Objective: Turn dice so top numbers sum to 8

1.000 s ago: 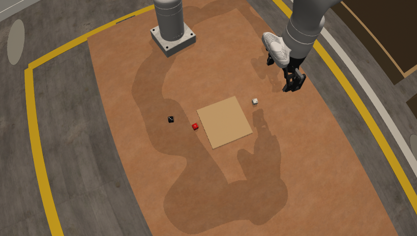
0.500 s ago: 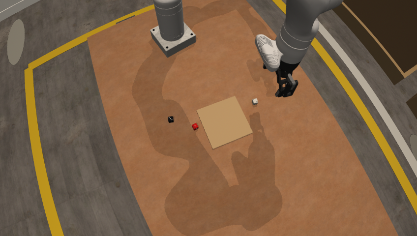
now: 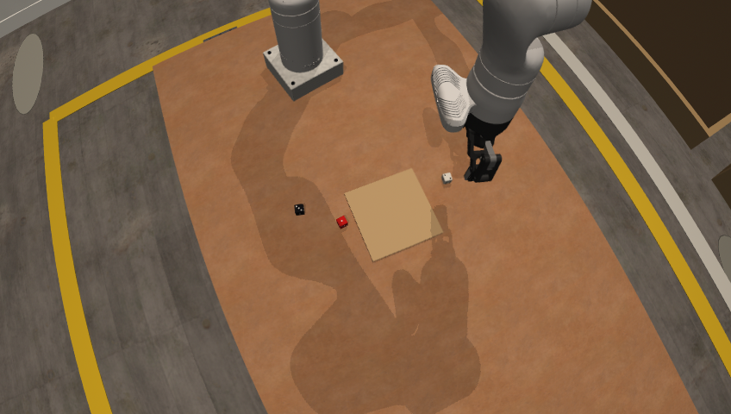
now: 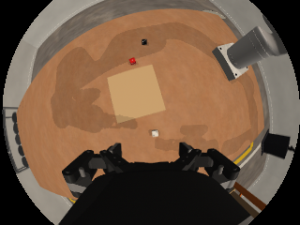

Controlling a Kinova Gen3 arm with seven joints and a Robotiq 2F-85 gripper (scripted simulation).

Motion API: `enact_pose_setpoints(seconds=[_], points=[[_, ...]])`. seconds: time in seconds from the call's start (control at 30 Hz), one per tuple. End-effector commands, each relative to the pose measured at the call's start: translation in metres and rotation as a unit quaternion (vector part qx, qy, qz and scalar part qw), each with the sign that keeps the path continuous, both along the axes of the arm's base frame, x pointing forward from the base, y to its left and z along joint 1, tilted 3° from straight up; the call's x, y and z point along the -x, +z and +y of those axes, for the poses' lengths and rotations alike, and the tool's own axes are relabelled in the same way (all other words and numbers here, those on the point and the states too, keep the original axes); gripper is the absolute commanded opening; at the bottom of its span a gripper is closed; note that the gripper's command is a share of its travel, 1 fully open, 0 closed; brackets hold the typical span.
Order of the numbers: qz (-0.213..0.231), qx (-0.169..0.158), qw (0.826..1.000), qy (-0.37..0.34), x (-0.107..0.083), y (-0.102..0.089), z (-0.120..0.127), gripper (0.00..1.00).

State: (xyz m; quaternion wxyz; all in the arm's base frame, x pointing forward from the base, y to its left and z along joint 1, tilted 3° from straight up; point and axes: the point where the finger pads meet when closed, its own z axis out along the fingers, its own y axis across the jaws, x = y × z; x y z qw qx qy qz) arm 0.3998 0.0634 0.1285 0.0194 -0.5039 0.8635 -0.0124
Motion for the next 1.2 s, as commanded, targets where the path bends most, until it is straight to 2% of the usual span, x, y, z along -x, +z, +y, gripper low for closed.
enact_pose_setpoints(seconds=[0.0,0.03,0.27,0.3,0.53,0.57,0.83,0.87,1.13,1.17], points=[[0.000,0.000,1.000,-0.002,0.000,0.000,-0.001,1.00],[0.001,-0.003,0.999,-0.048,0.001,-0.001,-0.019,1.00],[0.001,-0.003,0.999,-0.048,0.001,-0.001,-0.019,1.00],[0.002,-0.005,0.995,-0.098,0.003,-0.002,-0.037,1.00],[0.002,-0.005,0.995,-0.098,0.003,-0.002,-0.037,1.00],[0.002,-0.008,0.989,-0.151,0.006,-0.003,-0.056,1.00],[0.002,-0.008,0.989,-0.151,0.006,-0.003,-0.056,1.00],[0.002,-0.011,0.979,-0.204,0.010,-0.005,-0.076,1.00],[0.002,-0.011,0.979,-0.204,0.010,-0.005,-0.076,1.00],[0.002,-0.013,0.966,-0.258,0.015,-0.006,-0.095,1.00]])
